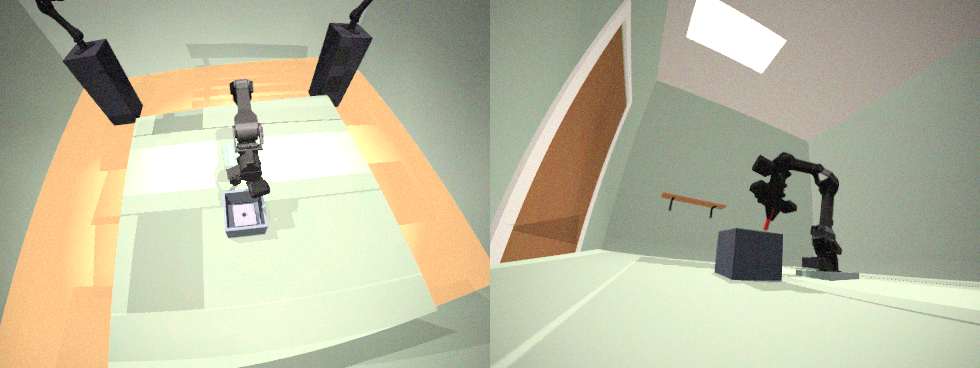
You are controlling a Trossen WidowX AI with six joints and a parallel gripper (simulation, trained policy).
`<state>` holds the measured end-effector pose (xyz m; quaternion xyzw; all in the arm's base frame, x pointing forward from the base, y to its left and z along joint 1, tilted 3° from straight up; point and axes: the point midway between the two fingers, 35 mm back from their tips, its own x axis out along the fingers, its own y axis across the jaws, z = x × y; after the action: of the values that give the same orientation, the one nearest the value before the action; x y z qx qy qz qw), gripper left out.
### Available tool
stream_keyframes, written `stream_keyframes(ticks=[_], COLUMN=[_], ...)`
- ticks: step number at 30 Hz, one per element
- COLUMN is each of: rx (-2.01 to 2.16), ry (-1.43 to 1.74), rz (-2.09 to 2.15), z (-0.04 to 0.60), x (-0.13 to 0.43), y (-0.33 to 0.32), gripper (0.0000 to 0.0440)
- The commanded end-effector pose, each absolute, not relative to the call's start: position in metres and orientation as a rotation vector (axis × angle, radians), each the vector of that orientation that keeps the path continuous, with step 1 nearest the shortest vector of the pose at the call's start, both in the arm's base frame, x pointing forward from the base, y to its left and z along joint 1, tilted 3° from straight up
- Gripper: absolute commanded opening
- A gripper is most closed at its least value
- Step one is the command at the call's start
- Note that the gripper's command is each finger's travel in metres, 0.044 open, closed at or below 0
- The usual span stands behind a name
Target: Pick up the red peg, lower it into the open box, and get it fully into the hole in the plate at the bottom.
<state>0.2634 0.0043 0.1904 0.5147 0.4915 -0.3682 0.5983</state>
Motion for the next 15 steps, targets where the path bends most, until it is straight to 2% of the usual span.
stream_keyframes(ticks=[1,15], rx=[1.193,1.183], ry=[1.148,1.19], rz=[-0.861,-0.901], z=[0.189,0.163], x=[0.267,0.285], y=[-0.001,-0.027], gripper=[0.0,0.0])
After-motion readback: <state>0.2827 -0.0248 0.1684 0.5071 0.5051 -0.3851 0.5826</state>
